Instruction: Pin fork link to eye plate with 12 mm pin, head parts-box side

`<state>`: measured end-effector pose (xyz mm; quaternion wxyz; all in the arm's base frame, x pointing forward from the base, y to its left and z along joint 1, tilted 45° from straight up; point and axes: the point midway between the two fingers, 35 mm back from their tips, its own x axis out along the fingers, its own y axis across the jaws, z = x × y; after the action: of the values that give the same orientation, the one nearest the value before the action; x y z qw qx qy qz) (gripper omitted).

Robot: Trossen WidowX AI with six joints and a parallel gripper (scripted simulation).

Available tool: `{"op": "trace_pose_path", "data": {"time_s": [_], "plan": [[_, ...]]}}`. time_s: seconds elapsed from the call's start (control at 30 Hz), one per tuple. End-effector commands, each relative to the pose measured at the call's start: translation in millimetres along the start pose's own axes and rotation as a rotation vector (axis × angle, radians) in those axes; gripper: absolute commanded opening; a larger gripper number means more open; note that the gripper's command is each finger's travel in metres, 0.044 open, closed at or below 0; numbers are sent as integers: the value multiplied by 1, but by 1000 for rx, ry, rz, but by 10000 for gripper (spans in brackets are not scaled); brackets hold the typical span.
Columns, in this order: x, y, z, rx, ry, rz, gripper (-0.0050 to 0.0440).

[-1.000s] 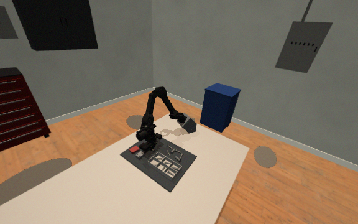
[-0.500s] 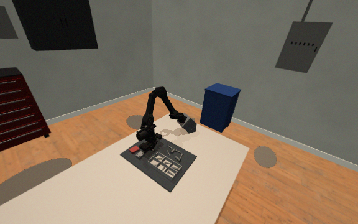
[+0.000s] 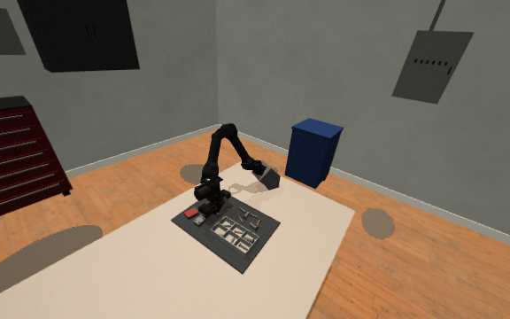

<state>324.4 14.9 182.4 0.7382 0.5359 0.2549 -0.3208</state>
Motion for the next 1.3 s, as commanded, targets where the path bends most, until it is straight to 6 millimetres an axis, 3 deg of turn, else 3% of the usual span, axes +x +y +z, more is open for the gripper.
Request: {"op": "trace_pose_path", "data": {"time_s": [0.0,0.27,0.6,0.77,0.9,1.17,1.27], "plan": [[0,0,0,0,0,0,95],[0,0,0,0,0,0,95],[-23,0,-11,2,-43,-1,95],[-25,0,-12,2,-46,-1,95],[-21,-3,-13,-6,-39,-11,0],[-21,-3,-13,-2,-42,-6,0],[-22,-2,-21,2,-45,-1,0]]}}
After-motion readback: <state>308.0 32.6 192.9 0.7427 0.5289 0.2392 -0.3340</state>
